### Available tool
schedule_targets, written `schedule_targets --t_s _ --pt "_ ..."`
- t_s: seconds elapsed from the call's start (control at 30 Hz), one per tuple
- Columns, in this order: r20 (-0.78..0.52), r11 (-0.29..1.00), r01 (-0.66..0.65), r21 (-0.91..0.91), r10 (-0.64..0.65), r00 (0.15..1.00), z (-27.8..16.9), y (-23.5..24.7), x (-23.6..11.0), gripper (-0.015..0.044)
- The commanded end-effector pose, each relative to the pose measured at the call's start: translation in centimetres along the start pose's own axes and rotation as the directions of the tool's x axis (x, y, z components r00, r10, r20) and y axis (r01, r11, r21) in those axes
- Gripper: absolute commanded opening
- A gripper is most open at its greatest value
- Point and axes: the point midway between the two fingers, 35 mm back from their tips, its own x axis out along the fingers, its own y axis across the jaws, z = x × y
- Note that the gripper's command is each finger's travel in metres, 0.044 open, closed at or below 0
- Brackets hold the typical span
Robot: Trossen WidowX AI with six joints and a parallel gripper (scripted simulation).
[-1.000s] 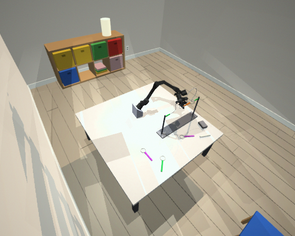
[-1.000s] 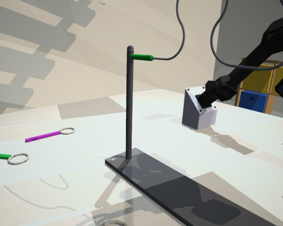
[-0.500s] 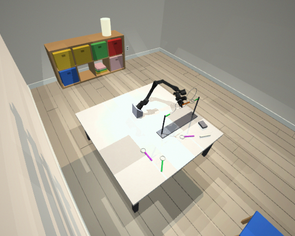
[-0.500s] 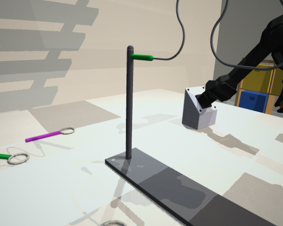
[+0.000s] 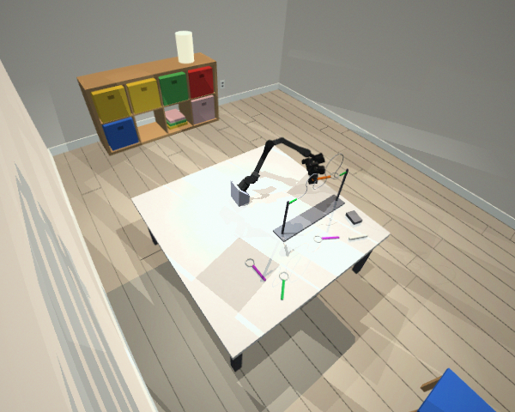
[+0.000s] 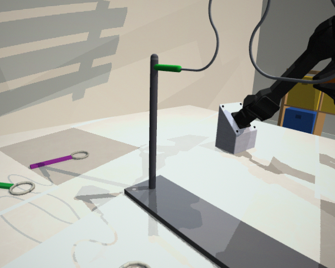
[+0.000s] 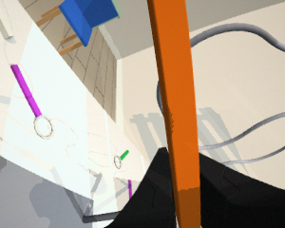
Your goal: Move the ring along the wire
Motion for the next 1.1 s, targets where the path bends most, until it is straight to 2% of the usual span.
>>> schedule_targets --t_s 0.0,0.37,1.07 --pt "0.003 0.996 0.051 -0.077 -0.051 0.999 0.0 -1.5 -0.1 -0.015" --pt "0.023 0.947 0.161 -0.277 -0.161 0.987 0.7 -4.9 -0.5 -0.015" --pt "0.075 0.816 0.281 -0.505 -0.283 0.956 2.4 -8.8 -1.5 -0.015"
